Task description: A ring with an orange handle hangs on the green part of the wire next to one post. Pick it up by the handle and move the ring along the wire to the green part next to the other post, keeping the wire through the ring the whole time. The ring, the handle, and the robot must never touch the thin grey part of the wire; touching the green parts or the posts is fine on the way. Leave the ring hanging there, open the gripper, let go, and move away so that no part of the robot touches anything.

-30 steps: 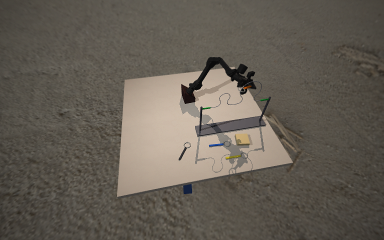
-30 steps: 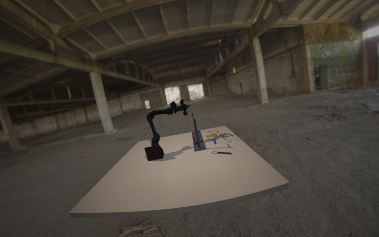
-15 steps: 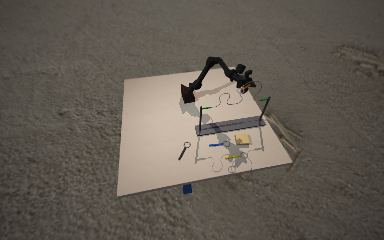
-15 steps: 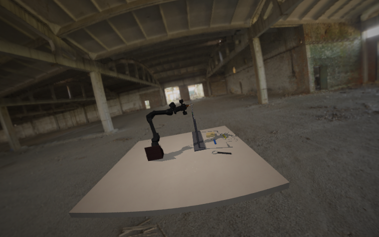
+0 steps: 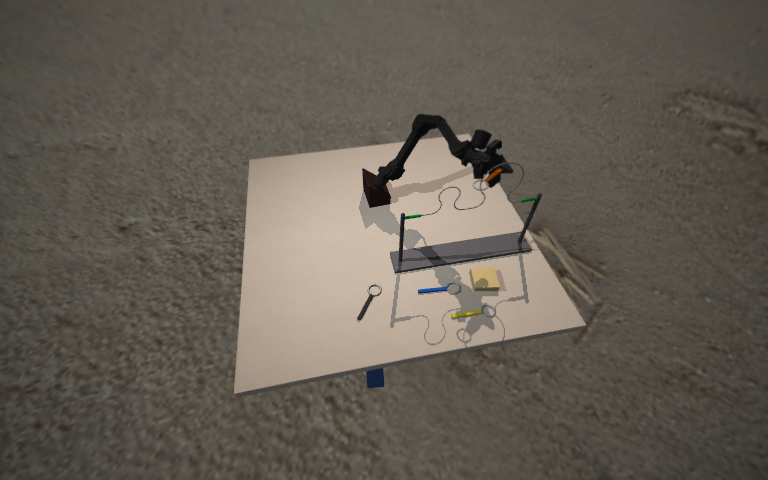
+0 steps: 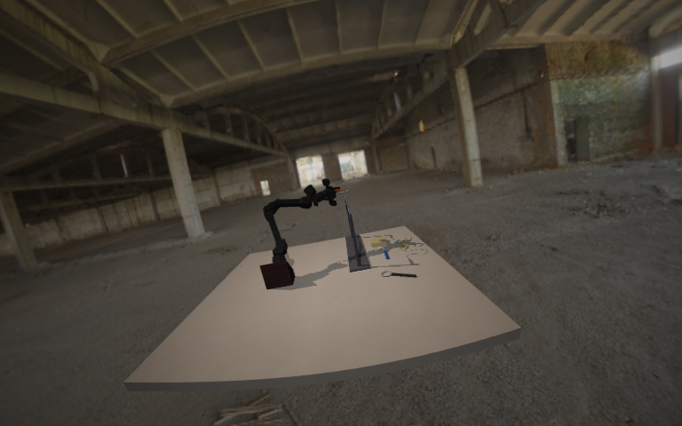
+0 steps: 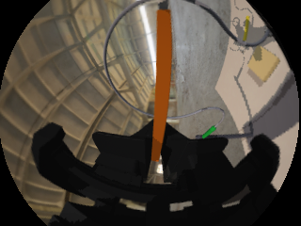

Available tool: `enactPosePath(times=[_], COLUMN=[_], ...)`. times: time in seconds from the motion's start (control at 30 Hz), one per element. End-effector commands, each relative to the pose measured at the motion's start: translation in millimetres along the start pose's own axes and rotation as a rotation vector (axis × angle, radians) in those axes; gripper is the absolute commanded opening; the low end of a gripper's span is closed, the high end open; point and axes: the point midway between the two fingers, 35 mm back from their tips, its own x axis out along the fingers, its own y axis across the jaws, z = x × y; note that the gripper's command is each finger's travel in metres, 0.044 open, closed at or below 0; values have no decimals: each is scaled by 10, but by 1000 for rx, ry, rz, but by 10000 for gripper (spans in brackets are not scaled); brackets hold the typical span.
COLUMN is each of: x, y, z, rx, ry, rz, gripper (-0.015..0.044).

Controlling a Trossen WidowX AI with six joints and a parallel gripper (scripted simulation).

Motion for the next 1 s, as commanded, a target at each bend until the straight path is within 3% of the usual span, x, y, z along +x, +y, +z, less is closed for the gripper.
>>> enactPosePath(times=[0.0, 0.97], x=[2, 3], y=[2, 109], z=[14, 31], rx=[45, 346], ry=[-9, -44], rz=[23, 194], gripper=[-150, -150])
